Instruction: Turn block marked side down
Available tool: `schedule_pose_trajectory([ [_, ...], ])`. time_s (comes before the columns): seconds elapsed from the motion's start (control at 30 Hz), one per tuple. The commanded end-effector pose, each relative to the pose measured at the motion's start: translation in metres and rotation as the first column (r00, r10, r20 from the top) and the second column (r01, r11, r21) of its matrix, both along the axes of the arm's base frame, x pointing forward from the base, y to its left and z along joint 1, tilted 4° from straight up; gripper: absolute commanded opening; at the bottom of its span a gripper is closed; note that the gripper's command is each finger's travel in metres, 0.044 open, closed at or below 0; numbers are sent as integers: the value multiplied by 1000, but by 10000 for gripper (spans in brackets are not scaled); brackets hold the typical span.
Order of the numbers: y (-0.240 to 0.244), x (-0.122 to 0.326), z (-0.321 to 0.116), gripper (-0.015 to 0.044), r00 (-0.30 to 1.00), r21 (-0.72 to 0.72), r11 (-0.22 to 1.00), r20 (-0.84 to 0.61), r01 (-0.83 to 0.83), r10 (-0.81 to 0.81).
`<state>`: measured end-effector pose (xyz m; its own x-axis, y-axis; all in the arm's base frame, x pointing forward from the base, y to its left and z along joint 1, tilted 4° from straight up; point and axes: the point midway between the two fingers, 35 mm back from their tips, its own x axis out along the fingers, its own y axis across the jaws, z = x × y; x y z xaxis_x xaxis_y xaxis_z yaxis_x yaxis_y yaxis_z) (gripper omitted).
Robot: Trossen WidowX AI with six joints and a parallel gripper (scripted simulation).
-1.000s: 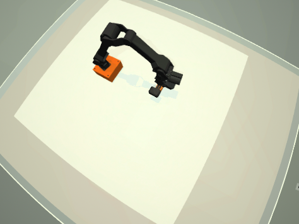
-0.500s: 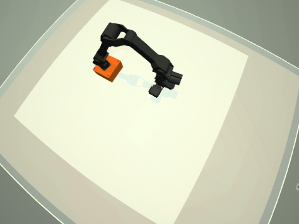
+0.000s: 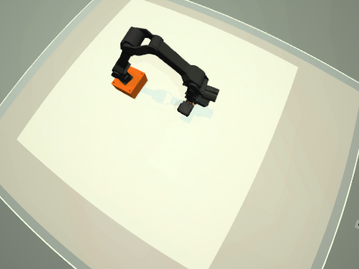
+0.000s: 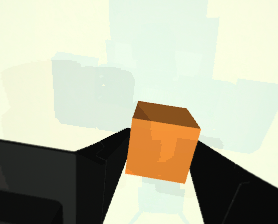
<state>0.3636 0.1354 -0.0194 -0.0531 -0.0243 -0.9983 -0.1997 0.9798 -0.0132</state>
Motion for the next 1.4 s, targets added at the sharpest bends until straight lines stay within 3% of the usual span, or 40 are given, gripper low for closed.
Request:
schedule_pose_trajectory([
  [0.0, 2, 4, 21, 0, 1000, 9, 1000, 19, -5, 5],
  [0.17, 2, 5, 20, 0, 1000, 11, 1000, 28, -6, 6],
  [1.37, 1, -1, 12, 0, 865, 106, 994, 501, -39, -19],
])
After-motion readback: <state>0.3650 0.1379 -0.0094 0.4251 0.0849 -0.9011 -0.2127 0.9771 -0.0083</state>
